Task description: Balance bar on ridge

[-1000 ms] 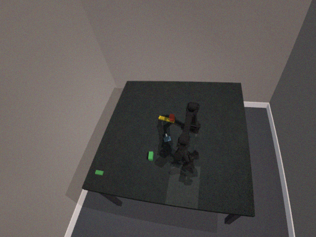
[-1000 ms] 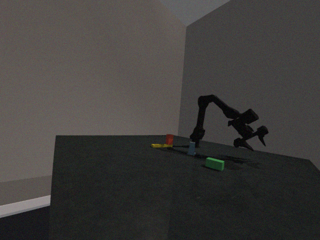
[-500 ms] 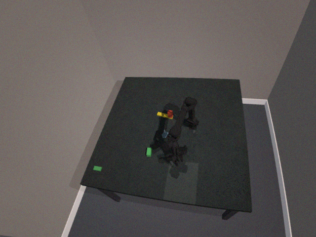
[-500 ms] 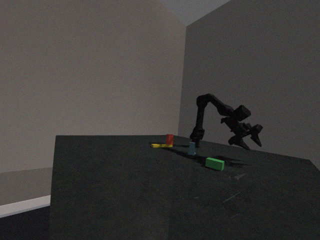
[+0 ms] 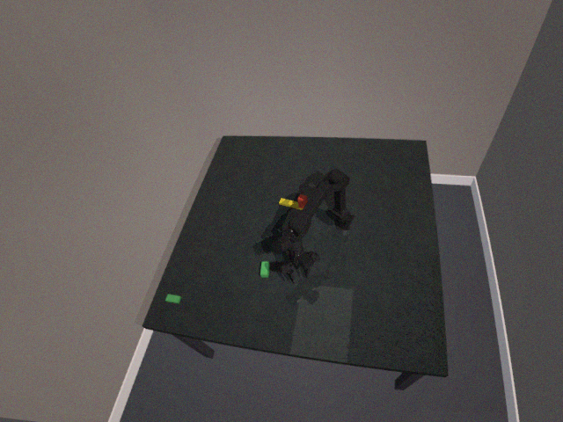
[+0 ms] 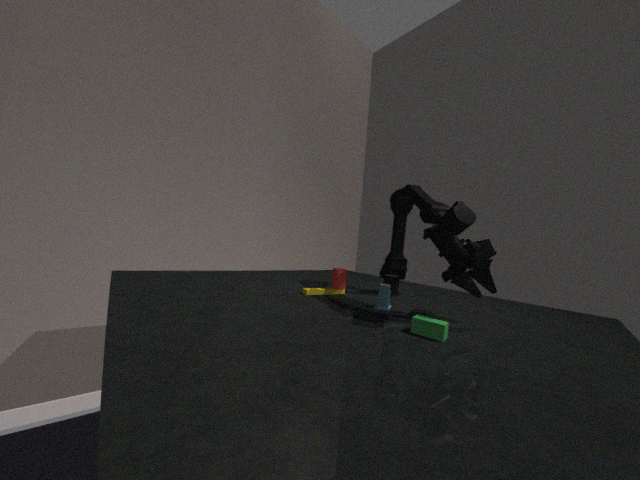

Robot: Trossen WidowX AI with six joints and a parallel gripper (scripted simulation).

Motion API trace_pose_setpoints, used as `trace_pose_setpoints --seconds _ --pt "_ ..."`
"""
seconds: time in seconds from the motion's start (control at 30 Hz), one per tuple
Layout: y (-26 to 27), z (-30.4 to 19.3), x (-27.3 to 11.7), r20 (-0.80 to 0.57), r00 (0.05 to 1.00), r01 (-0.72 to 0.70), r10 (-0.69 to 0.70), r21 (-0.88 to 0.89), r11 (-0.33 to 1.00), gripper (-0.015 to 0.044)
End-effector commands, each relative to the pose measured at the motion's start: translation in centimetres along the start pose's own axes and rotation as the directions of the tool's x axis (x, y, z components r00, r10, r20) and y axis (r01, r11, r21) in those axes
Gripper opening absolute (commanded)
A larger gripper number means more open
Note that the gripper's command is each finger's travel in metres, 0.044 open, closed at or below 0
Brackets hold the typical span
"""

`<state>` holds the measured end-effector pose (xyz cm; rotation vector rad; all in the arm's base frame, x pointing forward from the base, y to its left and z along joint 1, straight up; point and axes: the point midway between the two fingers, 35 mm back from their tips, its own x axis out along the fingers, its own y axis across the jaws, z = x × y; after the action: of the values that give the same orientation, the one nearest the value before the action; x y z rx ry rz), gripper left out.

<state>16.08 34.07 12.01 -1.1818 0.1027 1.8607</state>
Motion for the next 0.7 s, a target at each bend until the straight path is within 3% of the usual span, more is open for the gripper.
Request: trace_pose_setpoints --seconds 0.0,0.67 --pt "-1.0 -2.1 -1.4 -0.053 0.998 0.032 -0.026 0.112 0.993 0.0315" --pt "-2.4 -11.7 -8.9 -0.292 0.955 0.223 -0.052 0.59 0.776 0.0315"
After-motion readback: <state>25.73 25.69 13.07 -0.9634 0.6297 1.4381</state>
